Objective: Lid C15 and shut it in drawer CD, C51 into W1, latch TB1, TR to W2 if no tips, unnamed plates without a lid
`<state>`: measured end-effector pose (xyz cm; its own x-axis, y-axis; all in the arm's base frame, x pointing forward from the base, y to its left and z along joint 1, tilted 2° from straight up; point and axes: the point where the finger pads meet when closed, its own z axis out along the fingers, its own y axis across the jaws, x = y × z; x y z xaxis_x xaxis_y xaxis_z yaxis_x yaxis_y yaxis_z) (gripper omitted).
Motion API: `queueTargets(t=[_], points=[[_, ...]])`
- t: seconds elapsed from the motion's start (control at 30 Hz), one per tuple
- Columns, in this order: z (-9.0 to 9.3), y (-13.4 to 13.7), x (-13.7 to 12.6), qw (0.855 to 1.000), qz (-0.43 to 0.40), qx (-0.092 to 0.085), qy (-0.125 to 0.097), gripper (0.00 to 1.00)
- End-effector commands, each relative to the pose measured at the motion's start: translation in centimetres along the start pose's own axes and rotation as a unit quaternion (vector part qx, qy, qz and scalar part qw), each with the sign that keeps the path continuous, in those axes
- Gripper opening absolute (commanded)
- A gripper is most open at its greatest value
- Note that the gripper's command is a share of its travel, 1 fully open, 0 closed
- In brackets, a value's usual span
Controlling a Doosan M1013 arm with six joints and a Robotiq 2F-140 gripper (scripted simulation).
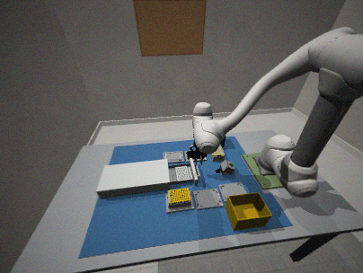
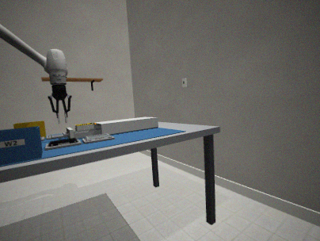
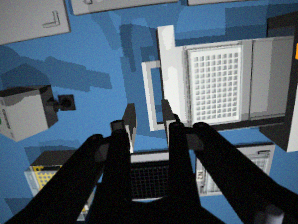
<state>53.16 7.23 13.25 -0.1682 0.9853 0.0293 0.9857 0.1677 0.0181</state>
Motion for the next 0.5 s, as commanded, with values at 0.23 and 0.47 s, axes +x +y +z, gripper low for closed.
queueTargets(t=[0.23,0.47], points=[[0.7,-3.2,0.0,1.0,0.0,0.0,0.0,0.0],[1.0,-4.3,0.0,1.0,0.0,0.0,0.0,0.0]])
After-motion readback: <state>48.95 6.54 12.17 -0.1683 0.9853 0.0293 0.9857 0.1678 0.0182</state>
